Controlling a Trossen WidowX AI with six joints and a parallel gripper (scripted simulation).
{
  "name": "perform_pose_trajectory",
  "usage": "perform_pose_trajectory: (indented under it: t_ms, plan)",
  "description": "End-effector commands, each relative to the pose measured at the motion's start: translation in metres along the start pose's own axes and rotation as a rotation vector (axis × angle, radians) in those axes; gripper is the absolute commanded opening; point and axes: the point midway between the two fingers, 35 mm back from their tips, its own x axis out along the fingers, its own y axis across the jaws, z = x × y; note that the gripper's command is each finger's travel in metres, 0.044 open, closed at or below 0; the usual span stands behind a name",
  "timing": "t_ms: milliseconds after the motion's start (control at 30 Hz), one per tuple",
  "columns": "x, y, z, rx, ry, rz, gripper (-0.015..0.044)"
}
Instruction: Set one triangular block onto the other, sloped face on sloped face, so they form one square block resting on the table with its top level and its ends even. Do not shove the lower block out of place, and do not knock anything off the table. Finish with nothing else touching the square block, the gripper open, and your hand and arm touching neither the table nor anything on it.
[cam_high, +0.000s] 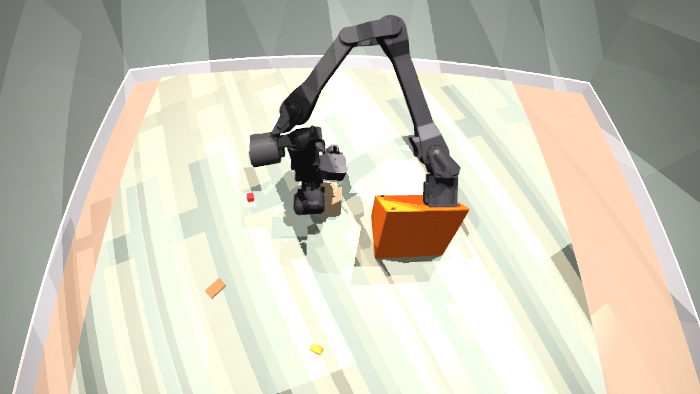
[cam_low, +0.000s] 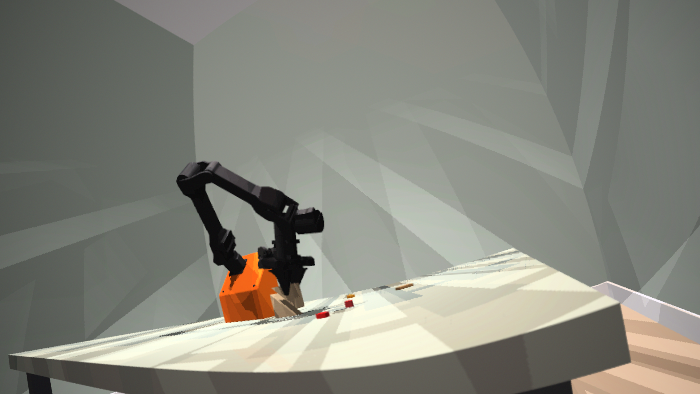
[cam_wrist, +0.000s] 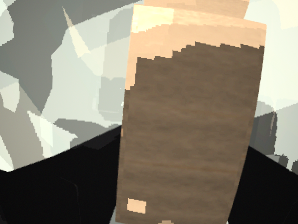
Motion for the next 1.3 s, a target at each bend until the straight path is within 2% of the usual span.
perform_pose_trajectory:
  t_ms: [0, 1267]
  plan:
    - [0.004, 0.000, 0.002, -0.007, -0.005, 0.004, 0.0000]
    - [0.018, 0.000, 0.006, -0.008, -0.007, 0.008, 0.0000]
